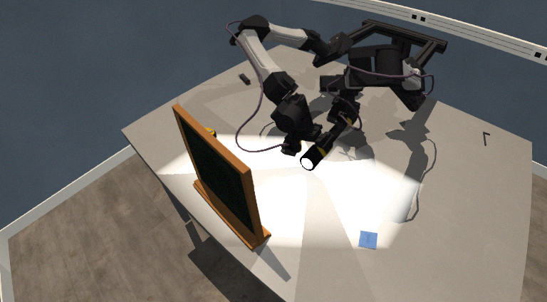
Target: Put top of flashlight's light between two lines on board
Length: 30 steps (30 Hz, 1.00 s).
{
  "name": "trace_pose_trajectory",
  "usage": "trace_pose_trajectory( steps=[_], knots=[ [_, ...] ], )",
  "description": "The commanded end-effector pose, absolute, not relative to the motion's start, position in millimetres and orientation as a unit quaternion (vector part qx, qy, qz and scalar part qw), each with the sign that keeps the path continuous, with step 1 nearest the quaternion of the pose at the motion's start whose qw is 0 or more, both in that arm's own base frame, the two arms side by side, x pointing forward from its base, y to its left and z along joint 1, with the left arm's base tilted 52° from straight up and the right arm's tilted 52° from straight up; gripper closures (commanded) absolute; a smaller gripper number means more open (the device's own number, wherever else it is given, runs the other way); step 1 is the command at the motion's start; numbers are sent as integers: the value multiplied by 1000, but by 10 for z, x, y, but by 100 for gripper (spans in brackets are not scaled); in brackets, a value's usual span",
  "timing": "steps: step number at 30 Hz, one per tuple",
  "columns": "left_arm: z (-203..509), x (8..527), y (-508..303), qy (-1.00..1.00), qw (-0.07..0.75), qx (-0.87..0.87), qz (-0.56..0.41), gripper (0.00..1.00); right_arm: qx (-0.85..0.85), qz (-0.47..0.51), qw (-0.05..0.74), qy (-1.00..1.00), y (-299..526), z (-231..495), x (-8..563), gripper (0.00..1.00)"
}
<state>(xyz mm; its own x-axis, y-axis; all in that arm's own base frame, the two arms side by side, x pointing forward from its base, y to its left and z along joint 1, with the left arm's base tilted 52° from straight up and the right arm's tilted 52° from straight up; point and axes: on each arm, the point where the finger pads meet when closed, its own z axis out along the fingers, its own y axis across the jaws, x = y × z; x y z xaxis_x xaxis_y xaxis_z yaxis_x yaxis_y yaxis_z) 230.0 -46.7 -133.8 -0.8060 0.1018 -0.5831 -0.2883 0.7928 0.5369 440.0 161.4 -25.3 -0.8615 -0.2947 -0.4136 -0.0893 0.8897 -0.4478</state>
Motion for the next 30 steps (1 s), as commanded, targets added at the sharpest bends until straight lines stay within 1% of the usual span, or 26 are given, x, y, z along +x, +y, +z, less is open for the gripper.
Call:
trace_pose_trajectory(
  steps=[1,2,13,18,19,27,28,30],
  knots=[
    [-1341,2402,-531,893,321,-56,312,70,-109,-197,263,938,1739,-168,4496,0],
    [-1341,2402,-531,893,321,-56,312,70,-102,-204,252,941,1626,-284,4525,0],
    [-1341,2402,-531,893,321,-56,312,70,-108,-202,254,940,1617,-414,4598,0],
    [-1341,2402,-531,893,321,-56,312,70,-111,-197,264,938,1691,-323,4593,0],
    [-1341,2402,-531,893,321,-56,312,70,-111,-198,261,938,1683,-356,4593,50],
    [-1341,2402,-531,893,321,-56,312,70,-110,-198,259,939,1673,-371,4578,50],
    [-1341,2402,-531,893,321,-56,312,70,-108,-230,255,933,1705,-416,4496,50],
    [-1341,2402,-531,893,321,-56,312,70,-103,-243,257,930,1687,-402,4491,50]
  ],
)
